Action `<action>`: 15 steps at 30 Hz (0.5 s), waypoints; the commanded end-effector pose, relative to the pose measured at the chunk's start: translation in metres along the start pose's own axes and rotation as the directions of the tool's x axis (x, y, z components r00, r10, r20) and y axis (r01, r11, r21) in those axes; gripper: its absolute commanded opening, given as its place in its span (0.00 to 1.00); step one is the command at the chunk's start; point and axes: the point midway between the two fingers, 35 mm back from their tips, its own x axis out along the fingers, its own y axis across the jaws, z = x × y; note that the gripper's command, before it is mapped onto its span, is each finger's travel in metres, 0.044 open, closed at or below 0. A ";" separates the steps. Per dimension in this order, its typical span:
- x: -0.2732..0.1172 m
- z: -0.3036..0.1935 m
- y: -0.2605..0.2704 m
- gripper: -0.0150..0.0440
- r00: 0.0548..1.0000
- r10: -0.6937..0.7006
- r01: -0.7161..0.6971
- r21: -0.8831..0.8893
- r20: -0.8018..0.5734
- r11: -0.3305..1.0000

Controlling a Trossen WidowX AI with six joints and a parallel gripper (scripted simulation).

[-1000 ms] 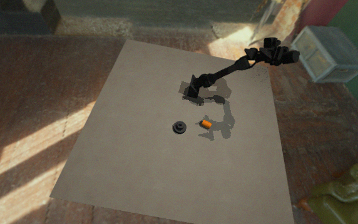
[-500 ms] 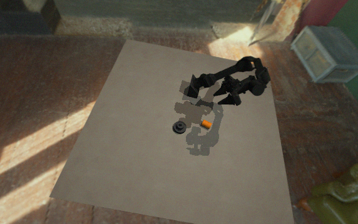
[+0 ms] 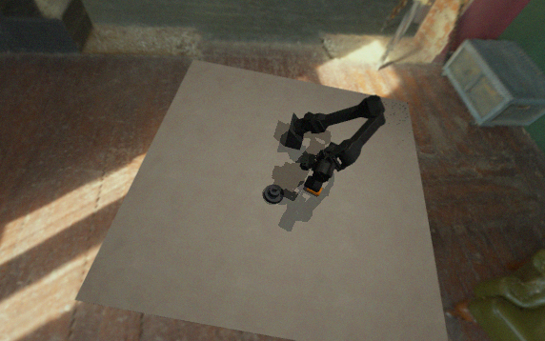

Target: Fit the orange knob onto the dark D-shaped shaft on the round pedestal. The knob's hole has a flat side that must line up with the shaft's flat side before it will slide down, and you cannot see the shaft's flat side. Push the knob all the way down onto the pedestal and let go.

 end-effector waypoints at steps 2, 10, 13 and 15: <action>0.008 -0.005 -0.003 1.00 0.997 -0.020 0.021 0.022 -0.069 1.000; 0.027 -0.007 -0.004 1.00 0.997 -0.020 0.021 0.021 -0.070 1.000; 0.032 -0.007 -0.004 1.00 0.997 -0.020 0.021 0.021 -0.071 1.000; 0.032 -0.007 -0.004 1.00 0.997 -0.020 0.021 0.021 -0.071 1.000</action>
